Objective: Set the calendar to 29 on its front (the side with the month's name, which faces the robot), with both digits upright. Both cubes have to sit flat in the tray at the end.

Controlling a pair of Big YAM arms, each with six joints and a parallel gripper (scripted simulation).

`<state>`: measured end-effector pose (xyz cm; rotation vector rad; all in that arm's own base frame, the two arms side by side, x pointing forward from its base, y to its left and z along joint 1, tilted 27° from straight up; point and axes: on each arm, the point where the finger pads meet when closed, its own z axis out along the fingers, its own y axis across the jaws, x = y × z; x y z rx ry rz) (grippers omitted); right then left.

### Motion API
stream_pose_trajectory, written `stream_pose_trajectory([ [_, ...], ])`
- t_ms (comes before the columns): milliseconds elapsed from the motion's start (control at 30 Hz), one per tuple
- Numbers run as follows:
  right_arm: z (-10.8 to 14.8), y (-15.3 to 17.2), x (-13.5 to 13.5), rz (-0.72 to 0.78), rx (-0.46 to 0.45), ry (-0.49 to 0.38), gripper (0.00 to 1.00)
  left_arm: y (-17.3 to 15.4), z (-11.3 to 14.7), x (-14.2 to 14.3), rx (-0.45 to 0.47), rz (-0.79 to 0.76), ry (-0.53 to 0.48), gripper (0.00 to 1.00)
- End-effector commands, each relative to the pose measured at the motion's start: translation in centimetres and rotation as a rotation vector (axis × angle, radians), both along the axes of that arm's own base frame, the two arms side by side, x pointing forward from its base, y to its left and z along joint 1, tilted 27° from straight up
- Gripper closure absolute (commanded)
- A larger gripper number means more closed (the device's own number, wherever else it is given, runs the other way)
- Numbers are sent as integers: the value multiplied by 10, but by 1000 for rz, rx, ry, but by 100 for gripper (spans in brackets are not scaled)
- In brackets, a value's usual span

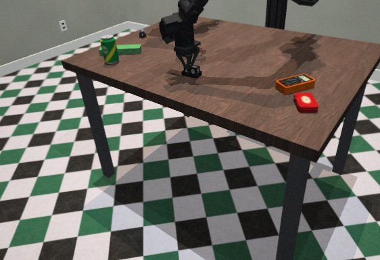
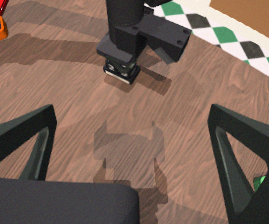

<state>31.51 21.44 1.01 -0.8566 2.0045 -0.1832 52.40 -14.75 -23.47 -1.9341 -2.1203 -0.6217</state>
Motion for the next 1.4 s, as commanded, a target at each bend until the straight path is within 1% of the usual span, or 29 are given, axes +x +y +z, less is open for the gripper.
stream_pose_trajectory([
  [0,6,7,5,4,12,-13,0,-4,-1,10,-7,8,-11,53],
  [67,6,7,5,4,12,-13,0,-4,-1,10,-7,8,-11,53],
  [100,6,7,5,4,12,-13,0,-1,-4,4,-2,3,-2,47],
  [133,6,7,5,4,12,-13,0,-4,0,9,-5,7,-6,47],
  [333,6,7,5,4,12,-13,0,-4,10,8,3,4,15,47],
  [367,6,7,5,4,12,-13,0,-3,16,4,2,10,15,47],
  [400,6,7,5,4,12,-13,0,-5,23,7,-2,12,5,47],
  [467,6,7,5,4,12,-13,0,-16,28,3,-2,-5,5,47],
  [567,6,7,5,4,12,-13,0,-20,35,2,-1,-6,5,47],
  [633,6,7,5,4,12,-13,0,-20,35,2,-1,-6,5,47],
  [667,6,7,5,4,12,-13,0,-11,37,5,-1,12,5,47],
  [700,6,7,5,4,12,-13,0,-14,39,6,-5,12,-11,47],
  [733,6,7,5,4,12,-13,0,-11,27,0,4,12,10,47],
  [767,6,7,5,4,12,-13,0,-8,24,-11,11,12,25,36],
  [800,6,7,5,4,12,-13,0,-21,37,-14,0,-6,9,36],
  [833,6,7,5,4,12,-13,0,-22,41,-21,4,-6,20,36],
  [967,6,7,5,4,12,-13,0,-35,69,-28,5,-6,20,36],
  [1000,6,7,5,4,12,-13,0,-48,84,-11,-13,-6,-14,36],
  [1067,6,7,5,4,12,-13,0,-58,100,-4,-22,-6,-33,36],
  [1100,6,7,5,4,12,-13,0,-56,89,-7,-12,-6,-16,36],
  [1133,6,7,5,4,12,-13,0,-36,86,3,-12,20,-20,36],
  [1200,6,7,5,4,12,-13,0,-36,86,3,-12,20,-20,36],
  [1233,6,7,5,4,12,-13,0,-32,72,-3,0,21,0,36],
  [1367,6,7,5,4,12,-13,0,-31,69,-2,1,21,2,36],
])
